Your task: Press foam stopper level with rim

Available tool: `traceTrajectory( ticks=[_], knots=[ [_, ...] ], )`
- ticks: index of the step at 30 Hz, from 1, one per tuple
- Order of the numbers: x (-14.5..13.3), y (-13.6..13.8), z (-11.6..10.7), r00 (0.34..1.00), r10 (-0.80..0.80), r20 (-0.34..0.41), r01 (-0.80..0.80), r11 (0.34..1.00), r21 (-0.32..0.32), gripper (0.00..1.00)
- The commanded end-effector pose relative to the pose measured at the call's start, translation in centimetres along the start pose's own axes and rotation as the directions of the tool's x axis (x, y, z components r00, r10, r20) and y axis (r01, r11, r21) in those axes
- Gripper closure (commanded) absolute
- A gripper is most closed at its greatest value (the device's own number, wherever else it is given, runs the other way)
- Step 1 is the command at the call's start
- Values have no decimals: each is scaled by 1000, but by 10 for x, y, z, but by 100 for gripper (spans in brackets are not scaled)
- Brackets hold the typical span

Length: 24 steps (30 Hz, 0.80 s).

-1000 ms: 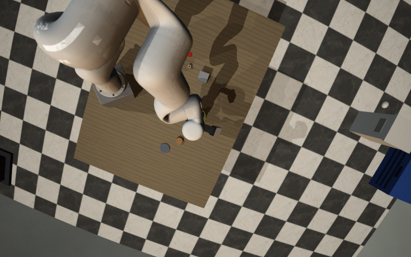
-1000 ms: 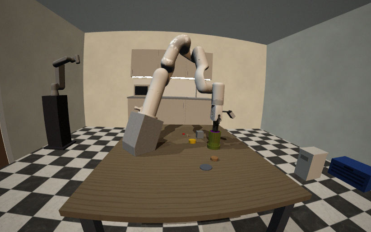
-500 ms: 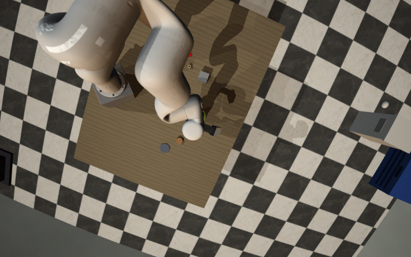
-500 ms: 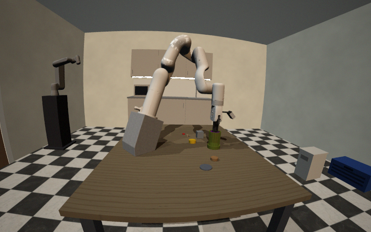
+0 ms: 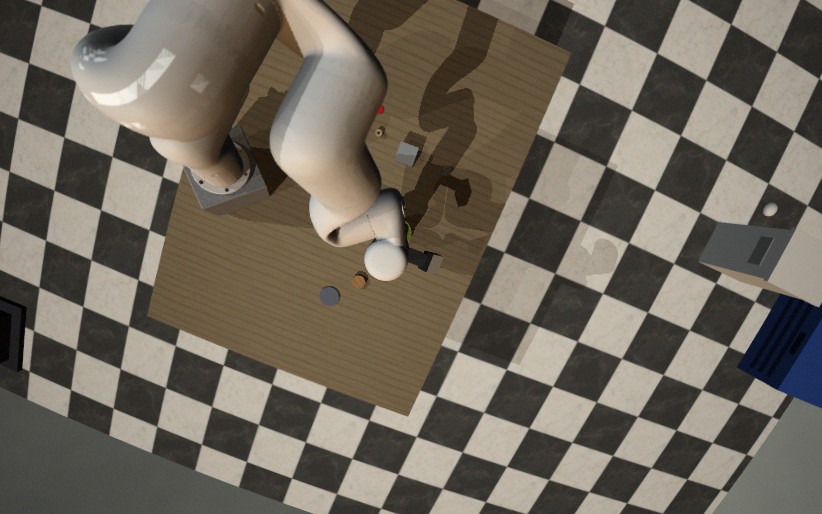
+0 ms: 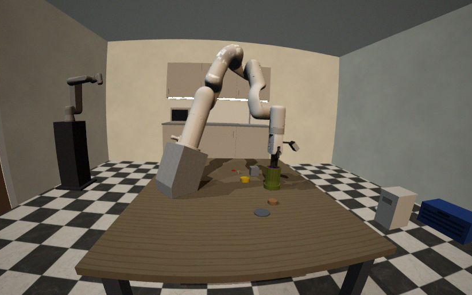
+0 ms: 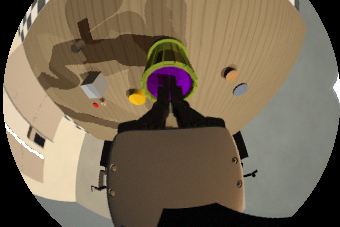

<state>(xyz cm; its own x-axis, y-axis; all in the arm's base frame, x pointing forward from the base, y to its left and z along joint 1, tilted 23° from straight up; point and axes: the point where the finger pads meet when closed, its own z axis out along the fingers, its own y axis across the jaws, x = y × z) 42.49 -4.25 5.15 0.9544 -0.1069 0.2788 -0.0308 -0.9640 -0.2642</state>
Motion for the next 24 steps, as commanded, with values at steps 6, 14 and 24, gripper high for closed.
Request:
traceTrajectory(
  ticks=[6, 14, 24],
  knots=[
    [1, 0, -9, 1000, 0, -3, 0, 1000, -1, 100],
    [1, 0, -26, 1000, 0, -3, 0, 1000, -1, 100],
    [1, 0, -50, 1000, 0, -3, 0, 1000, -1, 100]
  ],
)
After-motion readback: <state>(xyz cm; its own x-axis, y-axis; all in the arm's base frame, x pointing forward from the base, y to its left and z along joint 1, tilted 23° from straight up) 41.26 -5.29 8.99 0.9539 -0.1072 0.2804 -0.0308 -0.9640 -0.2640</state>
